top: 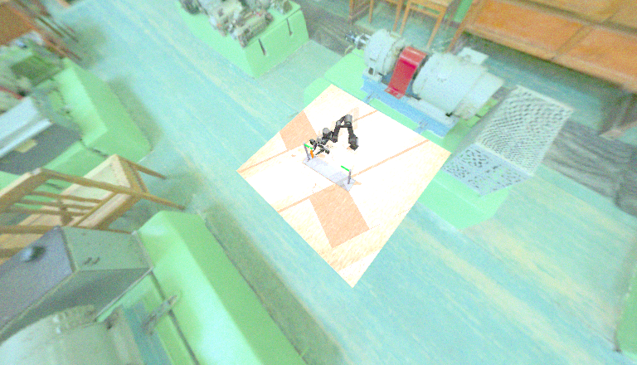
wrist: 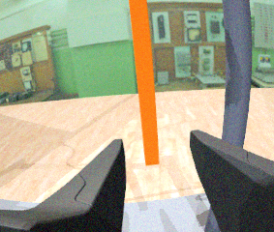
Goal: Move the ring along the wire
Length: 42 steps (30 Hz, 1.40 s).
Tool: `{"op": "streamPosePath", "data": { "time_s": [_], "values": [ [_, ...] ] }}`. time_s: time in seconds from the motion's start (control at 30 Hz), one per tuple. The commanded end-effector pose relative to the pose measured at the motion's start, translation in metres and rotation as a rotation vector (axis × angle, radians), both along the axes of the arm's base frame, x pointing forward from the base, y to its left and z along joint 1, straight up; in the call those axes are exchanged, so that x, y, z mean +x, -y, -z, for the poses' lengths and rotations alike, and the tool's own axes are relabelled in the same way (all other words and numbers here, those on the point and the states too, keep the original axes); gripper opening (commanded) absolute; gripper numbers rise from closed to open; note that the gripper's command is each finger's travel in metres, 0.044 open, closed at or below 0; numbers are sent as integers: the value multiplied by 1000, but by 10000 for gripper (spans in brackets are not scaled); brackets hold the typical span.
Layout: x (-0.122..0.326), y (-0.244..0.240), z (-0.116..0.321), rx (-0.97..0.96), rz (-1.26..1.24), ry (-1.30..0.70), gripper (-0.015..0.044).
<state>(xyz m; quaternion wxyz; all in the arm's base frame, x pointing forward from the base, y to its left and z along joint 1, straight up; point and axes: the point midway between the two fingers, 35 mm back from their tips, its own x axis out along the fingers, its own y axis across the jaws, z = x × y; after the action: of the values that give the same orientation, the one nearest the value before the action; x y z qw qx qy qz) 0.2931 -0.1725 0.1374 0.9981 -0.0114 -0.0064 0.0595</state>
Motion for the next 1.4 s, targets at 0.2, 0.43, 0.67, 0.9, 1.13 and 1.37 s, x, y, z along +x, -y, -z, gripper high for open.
{"op": "streamPosePath", "data": {
  "time_s": [0.2, 0.43, 0.67, 0.9, 1.13, 1.37],
  "values": [
    [15, 0, 0, 7, 3, -2, 160],
    [26, -2, 0, 7, 3, -1, 160],
    [37, -4, 0, 7, 3, 0, 160],
    [49, -6, 0, 8, 3, 1, 160],
    [54, -8, -1, 8, 3, 1, 160],
    [54, -8, -1, 8, 3, 1, 160]
  ]
}}
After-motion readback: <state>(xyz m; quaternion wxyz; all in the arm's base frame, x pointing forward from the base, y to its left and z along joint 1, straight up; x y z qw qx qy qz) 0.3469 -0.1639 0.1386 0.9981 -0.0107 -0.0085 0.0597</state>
